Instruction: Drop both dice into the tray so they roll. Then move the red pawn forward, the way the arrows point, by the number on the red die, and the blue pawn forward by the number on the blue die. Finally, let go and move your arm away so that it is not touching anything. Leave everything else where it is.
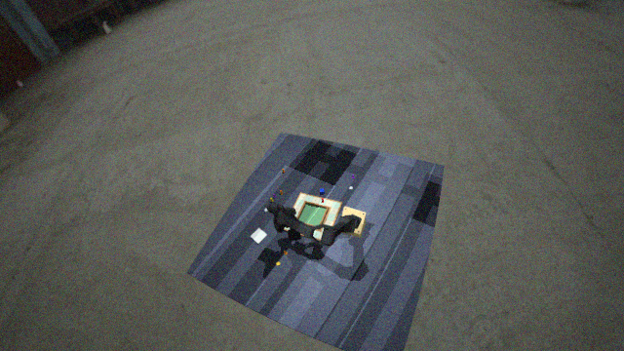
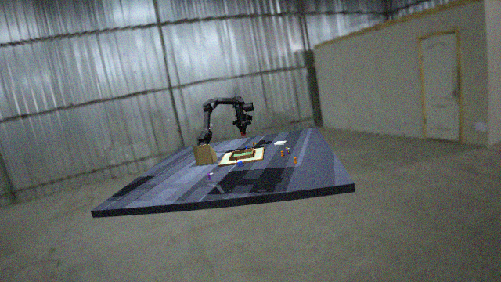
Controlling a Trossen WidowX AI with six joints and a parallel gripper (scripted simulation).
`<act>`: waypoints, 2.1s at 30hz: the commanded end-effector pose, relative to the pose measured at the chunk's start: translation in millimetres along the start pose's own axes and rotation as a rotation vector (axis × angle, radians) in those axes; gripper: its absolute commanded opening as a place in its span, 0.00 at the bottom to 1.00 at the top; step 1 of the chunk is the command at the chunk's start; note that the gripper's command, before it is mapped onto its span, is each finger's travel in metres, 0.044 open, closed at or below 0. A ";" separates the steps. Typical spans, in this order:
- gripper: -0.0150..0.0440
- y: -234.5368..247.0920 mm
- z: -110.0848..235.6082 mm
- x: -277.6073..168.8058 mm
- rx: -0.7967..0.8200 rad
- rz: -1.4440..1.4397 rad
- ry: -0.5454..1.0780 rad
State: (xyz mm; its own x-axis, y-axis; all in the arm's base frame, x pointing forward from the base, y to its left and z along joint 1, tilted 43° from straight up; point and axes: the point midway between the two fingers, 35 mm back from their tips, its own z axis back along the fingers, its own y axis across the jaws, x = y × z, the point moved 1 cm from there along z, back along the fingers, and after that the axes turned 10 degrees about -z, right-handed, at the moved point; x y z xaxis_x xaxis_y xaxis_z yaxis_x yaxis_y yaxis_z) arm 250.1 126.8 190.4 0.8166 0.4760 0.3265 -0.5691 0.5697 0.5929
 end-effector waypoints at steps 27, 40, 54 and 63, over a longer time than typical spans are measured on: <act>0.25 -73.7 -9.8 -20.4 -0.003 -0.899 -0.008; 0.25 -108.2 -18.7 -37.8 -0.006 -1.348 -0.008; 0.25 -141.1 -28.7 -61.2 -0.004 -1.831 -0.005; 0.25 -159.4 -35.6 -78.4 0.000 -2.141 -0.001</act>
State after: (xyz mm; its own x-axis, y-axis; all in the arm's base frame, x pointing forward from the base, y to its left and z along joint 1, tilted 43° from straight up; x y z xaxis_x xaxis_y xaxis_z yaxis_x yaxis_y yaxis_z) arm 278.9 27.3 55.4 0.1662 -0.7206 -0.6731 0.9826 0.1783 0.0518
